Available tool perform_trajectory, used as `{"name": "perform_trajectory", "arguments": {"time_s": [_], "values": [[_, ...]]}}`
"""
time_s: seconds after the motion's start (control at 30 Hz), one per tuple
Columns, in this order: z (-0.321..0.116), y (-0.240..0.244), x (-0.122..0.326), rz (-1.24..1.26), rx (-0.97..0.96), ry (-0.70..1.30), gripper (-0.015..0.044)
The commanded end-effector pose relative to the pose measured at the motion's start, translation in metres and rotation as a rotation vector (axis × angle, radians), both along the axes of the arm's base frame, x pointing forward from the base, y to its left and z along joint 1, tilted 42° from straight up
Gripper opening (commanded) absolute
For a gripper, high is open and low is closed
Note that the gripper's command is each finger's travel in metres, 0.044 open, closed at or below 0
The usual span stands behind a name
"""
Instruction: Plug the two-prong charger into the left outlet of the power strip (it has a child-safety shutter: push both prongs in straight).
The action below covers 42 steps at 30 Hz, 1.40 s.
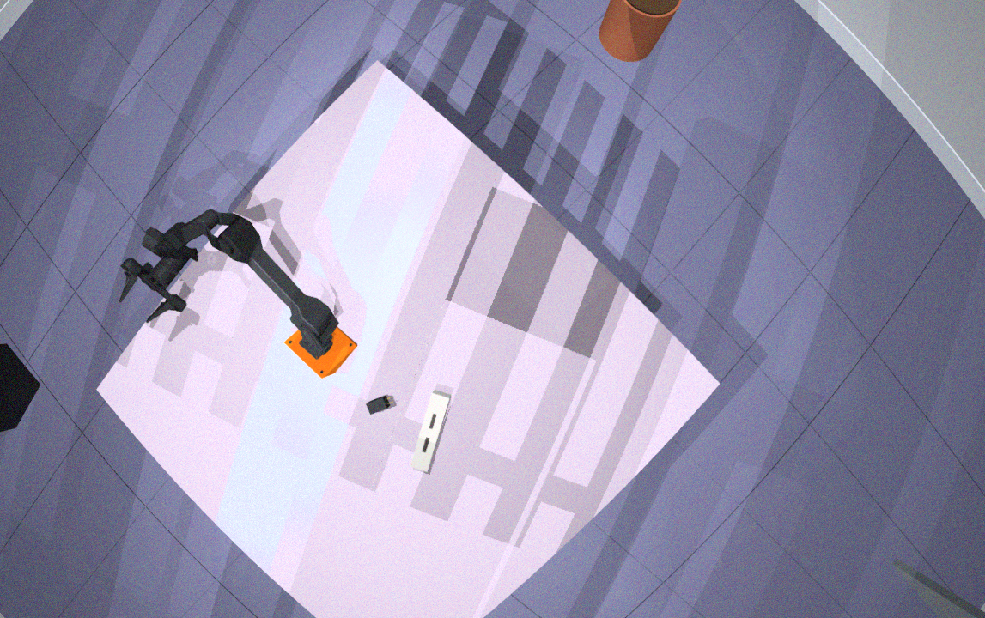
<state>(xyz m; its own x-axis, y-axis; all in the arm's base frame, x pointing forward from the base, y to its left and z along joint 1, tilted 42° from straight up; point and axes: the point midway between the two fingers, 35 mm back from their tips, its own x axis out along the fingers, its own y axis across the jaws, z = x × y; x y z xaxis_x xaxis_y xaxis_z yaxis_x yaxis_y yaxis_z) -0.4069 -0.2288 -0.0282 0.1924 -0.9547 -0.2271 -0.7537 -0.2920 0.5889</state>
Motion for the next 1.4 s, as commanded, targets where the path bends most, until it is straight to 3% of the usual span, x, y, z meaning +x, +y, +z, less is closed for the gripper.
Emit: {"name": "perform_trajectory", "arguments": {"time_s": [0.0,1.37], "values": [[0.000,0.000,0.000,0.001,0.000,0.001,0.0426],[0.013,-0.131,0.171,0.638,-0.028,0.467,0.0440]]}}
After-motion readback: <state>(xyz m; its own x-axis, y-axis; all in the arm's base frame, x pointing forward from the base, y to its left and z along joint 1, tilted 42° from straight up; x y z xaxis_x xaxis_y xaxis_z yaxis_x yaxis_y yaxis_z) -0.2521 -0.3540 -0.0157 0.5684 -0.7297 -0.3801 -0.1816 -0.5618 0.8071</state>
